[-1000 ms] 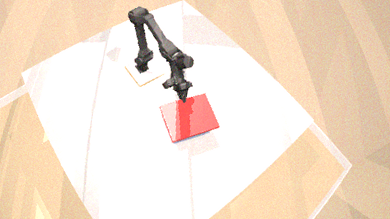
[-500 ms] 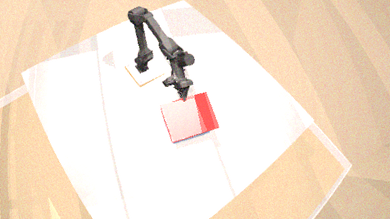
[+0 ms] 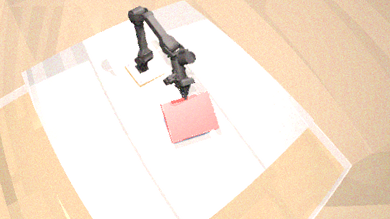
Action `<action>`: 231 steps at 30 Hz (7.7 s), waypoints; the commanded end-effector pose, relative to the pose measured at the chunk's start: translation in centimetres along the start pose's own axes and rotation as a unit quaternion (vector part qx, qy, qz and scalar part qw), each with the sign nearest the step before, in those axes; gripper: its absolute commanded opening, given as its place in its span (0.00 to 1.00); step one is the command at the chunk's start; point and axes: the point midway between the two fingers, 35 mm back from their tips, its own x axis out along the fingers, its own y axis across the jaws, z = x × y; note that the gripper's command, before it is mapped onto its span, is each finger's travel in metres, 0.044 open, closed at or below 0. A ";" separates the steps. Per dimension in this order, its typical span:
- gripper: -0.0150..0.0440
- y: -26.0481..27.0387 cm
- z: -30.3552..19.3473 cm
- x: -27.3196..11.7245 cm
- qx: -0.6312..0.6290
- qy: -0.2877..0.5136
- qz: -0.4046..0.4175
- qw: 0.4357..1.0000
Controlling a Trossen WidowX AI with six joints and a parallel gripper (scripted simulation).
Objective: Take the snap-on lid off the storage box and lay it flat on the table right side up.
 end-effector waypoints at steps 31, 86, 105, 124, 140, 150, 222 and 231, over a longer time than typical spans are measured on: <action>0.25 4.0 -0.1 -2.6 -0.001 0.002 0.004 1.000; 0.25 6.1 4.7 -5.0 -0.002 0.000 0.004 1.000; 0.25 6.0 8.5 -5.1 -0.004 -0.001 0.004 1.000; 0.25 5.8 12.2 -5.3 -0.005 -0.002 0.004 1.000; 0.25 5.7 15.4 -5.5 -0.006 -0.003 0.004 1.000; 0.25 5.7 17.4 -5.6 -0.007 -0.003 0.004 1.000; 0.25 4.6 29.5 -6.0 -0.011 -0.006 0.002 1.000; 0.25 3.9 29.4 -5.5 -0.011 -0.006 0.002 1.000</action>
